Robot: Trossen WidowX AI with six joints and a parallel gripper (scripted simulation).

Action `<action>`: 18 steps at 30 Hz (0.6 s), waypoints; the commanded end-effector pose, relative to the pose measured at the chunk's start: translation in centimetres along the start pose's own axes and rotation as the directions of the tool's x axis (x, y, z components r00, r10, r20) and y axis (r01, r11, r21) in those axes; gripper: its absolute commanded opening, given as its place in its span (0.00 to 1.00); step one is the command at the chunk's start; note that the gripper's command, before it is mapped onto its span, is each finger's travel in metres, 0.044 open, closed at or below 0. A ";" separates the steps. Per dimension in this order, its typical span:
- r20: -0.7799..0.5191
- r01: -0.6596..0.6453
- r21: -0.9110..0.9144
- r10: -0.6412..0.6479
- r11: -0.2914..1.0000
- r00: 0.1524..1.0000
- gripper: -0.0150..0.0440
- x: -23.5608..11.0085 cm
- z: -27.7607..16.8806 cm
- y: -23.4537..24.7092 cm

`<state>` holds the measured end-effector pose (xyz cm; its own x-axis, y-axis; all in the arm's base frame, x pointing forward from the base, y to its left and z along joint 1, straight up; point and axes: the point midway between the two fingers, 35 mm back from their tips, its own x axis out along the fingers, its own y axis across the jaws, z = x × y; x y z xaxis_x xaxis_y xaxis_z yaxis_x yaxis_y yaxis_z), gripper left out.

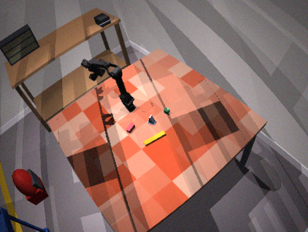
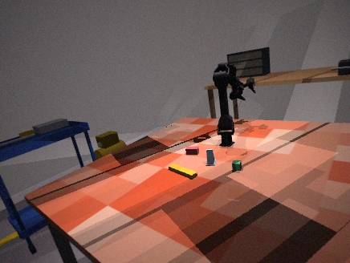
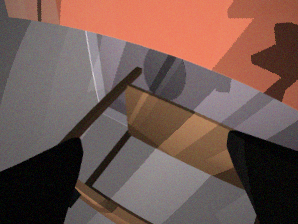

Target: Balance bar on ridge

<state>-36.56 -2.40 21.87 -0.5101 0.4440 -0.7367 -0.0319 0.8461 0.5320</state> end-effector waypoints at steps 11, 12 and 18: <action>-0.055 0.070 -0.334 -0.093 0.940 0.994 0.79 -2.5 -0.8 -5.0; -0.061 0.074 -0.362 -0.103 0.929 0.993 0.79 -2.8 -0.8 -5.5; -0.095 0.088 -0.522 -0.160 0.848 0.983 0.79 -4.5 -0.8 -8.6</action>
<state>-35.13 -10.60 21.22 -0.5732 0.2996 -0.7627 -0.4645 0.6480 0.6036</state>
